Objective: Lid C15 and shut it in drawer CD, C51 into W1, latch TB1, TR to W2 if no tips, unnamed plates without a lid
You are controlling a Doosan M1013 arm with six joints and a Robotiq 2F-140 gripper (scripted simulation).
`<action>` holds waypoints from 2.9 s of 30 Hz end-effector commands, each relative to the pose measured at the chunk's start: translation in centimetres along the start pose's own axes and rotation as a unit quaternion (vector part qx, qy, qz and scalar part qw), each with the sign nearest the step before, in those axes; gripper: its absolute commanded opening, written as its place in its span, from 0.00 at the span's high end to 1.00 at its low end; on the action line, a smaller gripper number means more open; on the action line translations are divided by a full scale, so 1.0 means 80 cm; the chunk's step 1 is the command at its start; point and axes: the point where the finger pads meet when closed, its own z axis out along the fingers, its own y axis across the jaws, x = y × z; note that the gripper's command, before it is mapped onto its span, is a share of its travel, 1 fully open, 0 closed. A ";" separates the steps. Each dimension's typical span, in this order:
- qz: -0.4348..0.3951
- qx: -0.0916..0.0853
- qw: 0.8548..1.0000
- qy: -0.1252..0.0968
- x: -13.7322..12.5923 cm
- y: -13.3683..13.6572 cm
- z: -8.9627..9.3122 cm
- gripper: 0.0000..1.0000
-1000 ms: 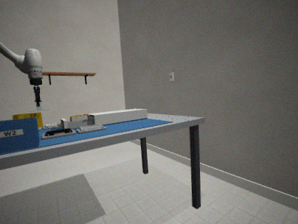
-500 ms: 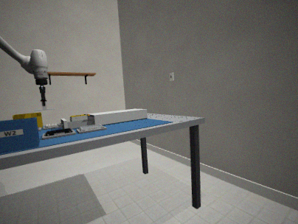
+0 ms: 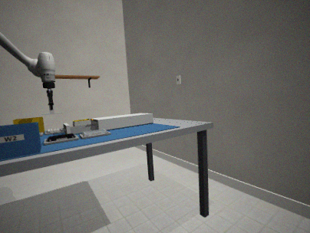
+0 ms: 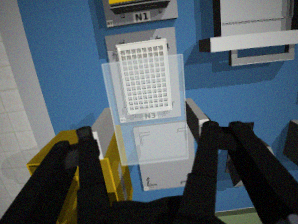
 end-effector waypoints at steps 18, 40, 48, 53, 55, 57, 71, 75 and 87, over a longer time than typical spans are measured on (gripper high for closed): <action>0.000 0.000 1.000 0.000 0.030 -0.004 0.000 1.00; 0.000 0.000 1.000 0.000 0.029 -0.004 0.032 1.00; 0.000 0.000 1.000 0.000 0.029 -0.004 0.042 1.00; 0.000 0.000 1.000 0.000 0.029 -0.004 0.050 1.00; 0.000 0.000 1.000 0.000 0.029 -0.004 0.053 1.00; 0.000 0.000 1.000 0.000 0.029 -0.004 0.057 1.00; 0.000 0.000 1.000 0.000 0.029 -0.004 0.077 1.00; 0.000 0.000 1.000 0.000 0.029 -0.004 0.083 1.00; 0.000 0.000 1.000 0.000 0.029 -0.004 0.100 1.00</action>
